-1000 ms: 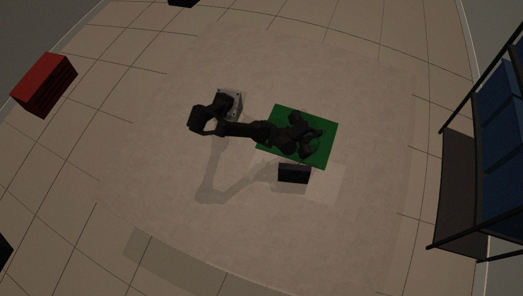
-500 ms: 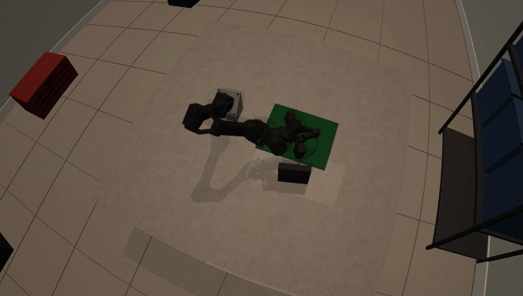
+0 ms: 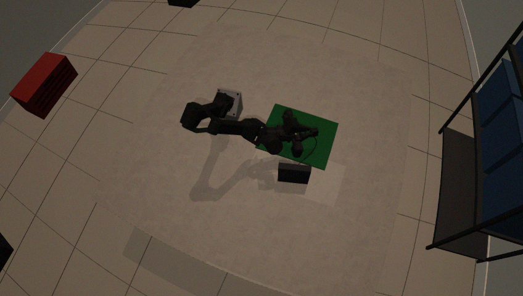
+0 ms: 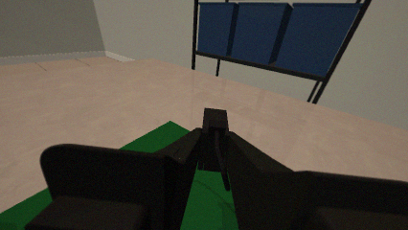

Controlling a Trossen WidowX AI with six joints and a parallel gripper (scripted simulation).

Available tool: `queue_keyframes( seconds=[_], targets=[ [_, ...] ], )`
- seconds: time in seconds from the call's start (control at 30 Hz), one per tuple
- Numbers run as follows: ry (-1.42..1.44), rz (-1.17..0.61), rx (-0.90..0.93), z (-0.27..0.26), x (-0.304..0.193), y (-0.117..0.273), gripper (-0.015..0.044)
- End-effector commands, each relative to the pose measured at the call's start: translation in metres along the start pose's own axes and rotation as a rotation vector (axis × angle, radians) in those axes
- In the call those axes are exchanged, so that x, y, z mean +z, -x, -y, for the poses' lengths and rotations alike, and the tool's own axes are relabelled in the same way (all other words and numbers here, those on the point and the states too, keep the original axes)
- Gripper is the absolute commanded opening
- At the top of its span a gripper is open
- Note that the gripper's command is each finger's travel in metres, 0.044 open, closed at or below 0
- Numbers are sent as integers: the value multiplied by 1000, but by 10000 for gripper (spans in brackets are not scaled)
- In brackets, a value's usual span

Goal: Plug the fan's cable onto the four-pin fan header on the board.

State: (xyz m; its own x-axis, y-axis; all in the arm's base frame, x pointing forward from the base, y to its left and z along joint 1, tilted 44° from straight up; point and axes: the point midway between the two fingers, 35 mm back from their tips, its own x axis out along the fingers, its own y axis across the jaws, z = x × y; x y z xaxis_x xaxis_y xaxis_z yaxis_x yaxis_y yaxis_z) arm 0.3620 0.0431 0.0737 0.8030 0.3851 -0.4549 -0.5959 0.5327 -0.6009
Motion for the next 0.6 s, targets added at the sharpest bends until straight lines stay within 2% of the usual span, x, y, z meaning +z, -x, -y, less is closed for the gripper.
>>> queue_keyframes(
  seconds=[0.0,0.57],
  targets=[
    [-8,-6,-4,2,1,0,0],
    [-1,-1,-3,1,5,1,0]
  ],
)
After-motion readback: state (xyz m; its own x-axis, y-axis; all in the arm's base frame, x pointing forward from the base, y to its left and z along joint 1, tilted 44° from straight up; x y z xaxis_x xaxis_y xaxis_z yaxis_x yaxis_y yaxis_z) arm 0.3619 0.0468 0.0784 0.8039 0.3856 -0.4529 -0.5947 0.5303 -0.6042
